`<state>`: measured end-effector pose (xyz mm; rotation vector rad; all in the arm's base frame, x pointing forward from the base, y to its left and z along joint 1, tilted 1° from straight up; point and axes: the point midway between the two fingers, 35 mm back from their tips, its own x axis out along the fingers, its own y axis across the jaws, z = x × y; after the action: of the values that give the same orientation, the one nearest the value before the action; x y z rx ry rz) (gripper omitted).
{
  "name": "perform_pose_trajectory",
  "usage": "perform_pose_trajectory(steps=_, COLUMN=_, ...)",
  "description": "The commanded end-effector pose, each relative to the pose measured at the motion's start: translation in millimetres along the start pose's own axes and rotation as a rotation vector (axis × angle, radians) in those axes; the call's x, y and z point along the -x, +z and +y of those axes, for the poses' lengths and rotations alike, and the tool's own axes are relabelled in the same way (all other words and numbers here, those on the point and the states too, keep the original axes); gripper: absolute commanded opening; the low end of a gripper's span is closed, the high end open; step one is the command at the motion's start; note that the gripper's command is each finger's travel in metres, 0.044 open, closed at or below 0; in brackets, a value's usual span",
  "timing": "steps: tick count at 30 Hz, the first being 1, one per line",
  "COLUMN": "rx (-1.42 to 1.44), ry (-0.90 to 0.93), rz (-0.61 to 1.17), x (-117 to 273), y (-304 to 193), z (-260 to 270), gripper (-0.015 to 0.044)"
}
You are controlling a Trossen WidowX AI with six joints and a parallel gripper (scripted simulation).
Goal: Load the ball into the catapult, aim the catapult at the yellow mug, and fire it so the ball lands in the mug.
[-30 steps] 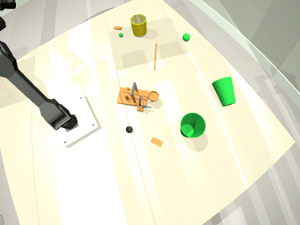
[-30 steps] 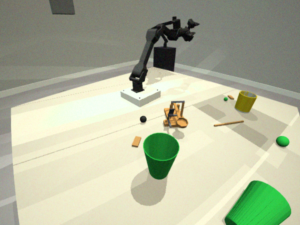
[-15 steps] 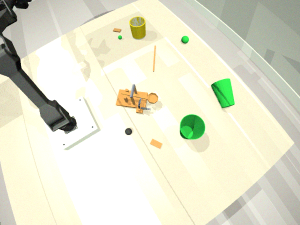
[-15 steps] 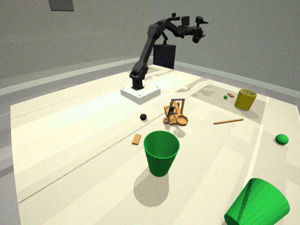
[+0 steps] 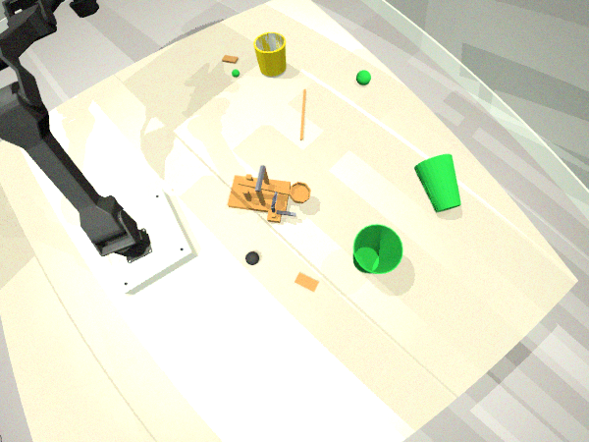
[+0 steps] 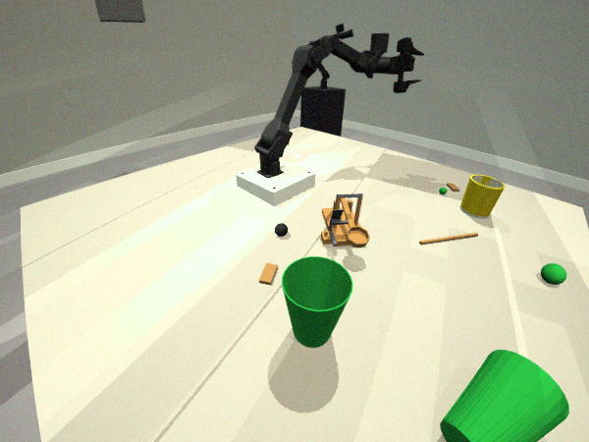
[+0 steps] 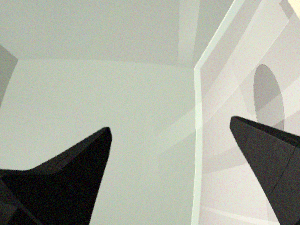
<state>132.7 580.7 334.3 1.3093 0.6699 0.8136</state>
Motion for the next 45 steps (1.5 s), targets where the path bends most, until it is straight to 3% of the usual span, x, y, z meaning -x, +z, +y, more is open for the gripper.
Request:
perform_pose_trajectory(steps=1, rx=0.140, ry=-0.045, rz=-0.017, x=-4.7, y=22.6, z=-10.2, gripper=0.0440)
perform_pose_trajectory(steps=25, rx=0.902, ry=-0.376, rz=0.010, x=-11.6, y=149.0, z=-83.5, gripper=0.0440)
perform_pose_trajectory(steps=45, rx=1.471, ry=-0.683, rz=0.258, x=24.5, y=256.7, z=-147.0, gripper=0.0440)
